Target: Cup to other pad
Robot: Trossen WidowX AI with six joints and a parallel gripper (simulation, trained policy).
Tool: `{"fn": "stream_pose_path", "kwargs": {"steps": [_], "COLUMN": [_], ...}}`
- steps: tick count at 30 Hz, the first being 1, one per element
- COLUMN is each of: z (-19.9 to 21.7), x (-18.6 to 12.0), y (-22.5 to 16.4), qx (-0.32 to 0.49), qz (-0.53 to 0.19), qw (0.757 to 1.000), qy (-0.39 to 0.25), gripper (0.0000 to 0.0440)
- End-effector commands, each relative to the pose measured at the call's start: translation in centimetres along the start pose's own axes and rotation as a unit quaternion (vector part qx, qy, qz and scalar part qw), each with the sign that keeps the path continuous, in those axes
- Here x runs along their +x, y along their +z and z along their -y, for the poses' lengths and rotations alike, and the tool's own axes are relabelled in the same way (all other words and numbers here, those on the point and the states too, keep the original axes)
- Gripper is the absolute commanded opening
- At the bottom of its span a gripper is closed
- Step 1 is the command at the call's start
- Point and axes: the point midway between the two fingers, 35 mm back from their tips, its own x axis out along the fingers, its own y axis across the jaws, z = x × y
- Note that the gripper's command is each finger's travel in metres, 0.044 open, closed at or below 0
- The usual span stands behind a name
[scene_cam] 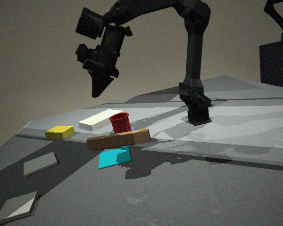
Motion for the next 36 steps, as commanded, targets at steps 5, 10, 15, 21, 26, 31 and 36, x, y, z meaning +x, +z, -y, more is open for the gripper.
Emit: {"fn": "stream_pose_path", "kwargs": {"steps": [5,10,15,21,26,31,36], "z": [0.7,1.4,2.1,3.2,4.2,5.3,6.5], "x": [0.5,0.8,1.1,1.5,2.0,2.5,3.0], "y": [-0.5,-0.9,-1.3,-1.9,-2.4,-2.9,-3.4], "qx": [-0.008,-0.016,-0.025,-0.038,-0.048,-0.057,-0.064], "qz": [-0.051,-0.084,-0.117,-0.156,-0.187,-0.215,-0.238], "qw": [0.998,0.995,0.991,0.983,0.976,0.969,0.962], "qy": [-0.031,-0.049,-0.065,-0.084,-0.098,-0.111,-0.121], "gripper": [0.0118,0.012,0.0117,0.0108,0.0105,0.0106,0.0113]}}
